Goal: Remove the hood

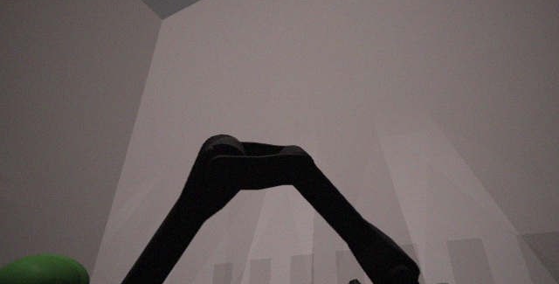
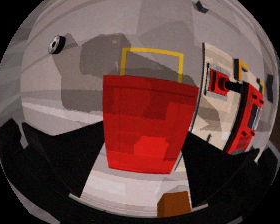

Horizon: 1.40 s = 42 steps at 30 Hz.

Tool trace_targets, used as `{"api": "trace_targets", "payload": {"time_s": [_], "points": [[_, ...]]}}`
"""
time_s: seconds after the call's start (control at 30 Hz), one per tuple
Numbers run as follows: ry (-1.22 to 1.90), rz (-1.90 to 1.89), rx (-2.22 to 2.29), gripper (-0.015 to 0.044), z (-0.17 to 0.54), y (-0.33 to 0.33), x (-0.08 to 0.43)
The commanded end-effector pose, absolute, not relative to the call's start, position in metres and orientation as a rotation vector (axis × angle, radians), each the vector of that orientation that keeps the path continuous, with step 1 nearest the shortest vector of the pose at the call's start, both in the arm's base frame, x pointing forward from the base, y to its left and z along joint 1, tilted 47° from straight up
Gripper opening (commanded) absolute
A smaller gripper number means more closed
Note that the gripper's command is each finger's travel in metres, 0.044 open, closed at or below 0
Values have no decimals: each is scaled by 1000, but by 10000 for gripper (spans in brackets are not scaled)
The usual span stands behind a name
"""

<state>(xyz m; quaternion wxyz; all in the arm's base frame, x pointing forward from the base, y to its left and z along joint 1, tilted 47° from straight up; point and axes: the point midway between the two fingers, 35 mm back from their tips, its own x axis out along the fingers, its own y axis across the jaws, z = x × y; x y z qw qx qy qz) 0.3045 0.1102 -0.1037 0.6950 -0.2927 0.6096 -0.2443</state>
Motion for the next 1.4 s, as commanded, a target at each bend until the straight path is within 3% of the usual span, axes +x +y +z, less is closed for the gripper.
{"api": "trace_targets", "payload": {"time_s": [0.0,1.37], "points": [[1369,-549,-668,0,-108,104,302],[1368,-552,-670,0,-123,87,304]]}}
